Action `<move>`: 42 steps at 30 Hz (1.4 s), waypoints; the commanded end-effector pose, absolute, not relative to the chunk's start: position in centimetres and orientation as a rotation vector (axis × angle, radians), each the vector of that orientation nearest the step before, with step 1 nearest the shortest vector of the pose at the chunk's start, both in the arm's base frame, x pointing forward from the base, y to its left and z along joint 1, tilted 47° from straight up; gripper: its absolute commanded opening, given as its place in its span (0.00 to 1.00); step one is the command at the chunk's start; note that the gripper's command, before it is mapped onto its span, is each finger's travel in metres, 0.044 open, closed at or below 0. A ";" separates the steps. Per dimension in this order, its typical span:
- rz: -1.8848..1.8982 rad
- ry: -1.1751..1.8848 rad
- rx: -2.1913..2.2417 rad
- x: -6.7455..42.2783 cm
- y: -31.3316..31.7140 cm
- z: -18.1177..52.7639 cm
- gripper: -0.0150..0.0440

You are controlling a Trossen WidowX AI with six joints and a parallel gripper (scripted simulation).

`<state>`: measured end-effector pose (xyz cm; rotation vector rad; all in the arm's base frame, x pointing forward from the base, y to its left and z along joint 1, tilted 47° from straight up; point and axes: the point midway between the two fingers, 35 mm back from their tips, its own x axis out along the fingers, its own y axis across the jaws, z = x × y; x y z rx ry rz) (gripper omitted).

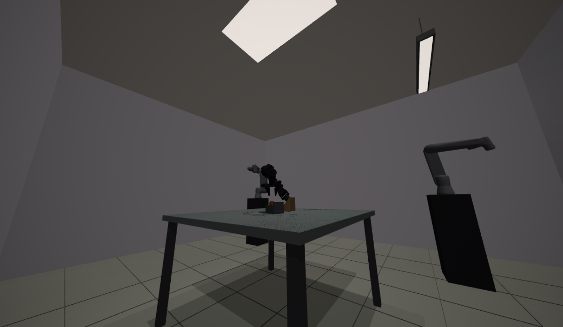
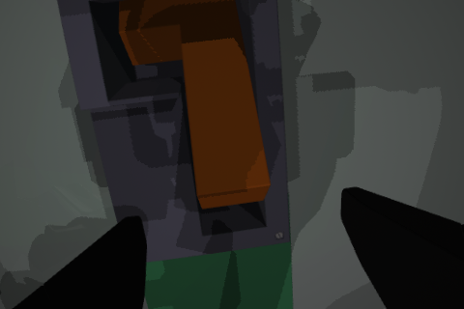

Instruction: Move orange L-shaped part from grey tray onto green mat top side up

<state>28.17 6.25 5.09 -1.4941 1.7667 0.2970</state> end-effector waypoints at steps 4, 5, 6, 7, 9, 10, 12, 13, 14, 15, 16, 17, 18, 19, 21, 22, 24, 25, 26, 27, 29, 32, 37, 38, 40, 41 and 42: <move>0.302 1.769 -1.503 28.1 4.3 3.6 0.73; 0.302 1.769 -1.503 28.1 4.3 3.6 0.73; 0.302 1.769 -1.503 28.1 4.2 3.5 0.73; 0.303 1.769 -1.503 28.1 4.2 3.5 0.73; 0.303 1.769 -1.503 28.2 4.0 3.3 0.73; 0.303 1.769 -1.503 28.2 3.9 3.2 0.73; 0.303 1.769 -1.503 28.2 3.7 3.0 0.73; 0.303 1.768 -1.503 28.2 3.5 2.8 0.73; 0.303 1.768 -1.503 28.2 3.4 2.7 0.73; 0.303 1.768 -1.503 28.2 3.3 2.6 0.73; 0.303 1.768 -1.503 28.2 3.2 2.5 0.73; 0.303 1.768 -1.503 28.2 3.1 2.4 0.73; 0.303 1.768 -1.503 28.2 3.0 2.3 0.73; 0.303 1.768 -1.503 28.2 2.8 2.2 0.73; 0.303 1.768 -1.503 28.2 2.6 1.9 0.73; 0.303 1.768 -1.503 28.2 2.5 1.8 0.73; 0.302 1.768 -1.504 28.2 2.2 1.6 0.73; 0.302 1.768 -1.504 28.2 2.1 1.5 0.73; 0.302 1.768 -1.504 28.2 2.0 1.4 0.73; 0.302 1.768 -1.504 28.2 1.9 1.3 0.73; 0.302 1.768 -1.504 28.2 1.6 1.1 0.73; 0.301 1.769 -1.504 28.2 1.3 0.8 0.73; 0.300 1.769 -1.505 28.1 0.7 0.3 0.73; 0.300 1.769 -1.505 28.1 0.7 0.3 0.73; 0.299 1.770 -1.498 28.1 0.9 0.5 0.64; 0.299 1.770 -1.498 28.1 0.9 0.5 0.60; 0.299 1.770 -1.498 28.1 0.9 0.5 0.55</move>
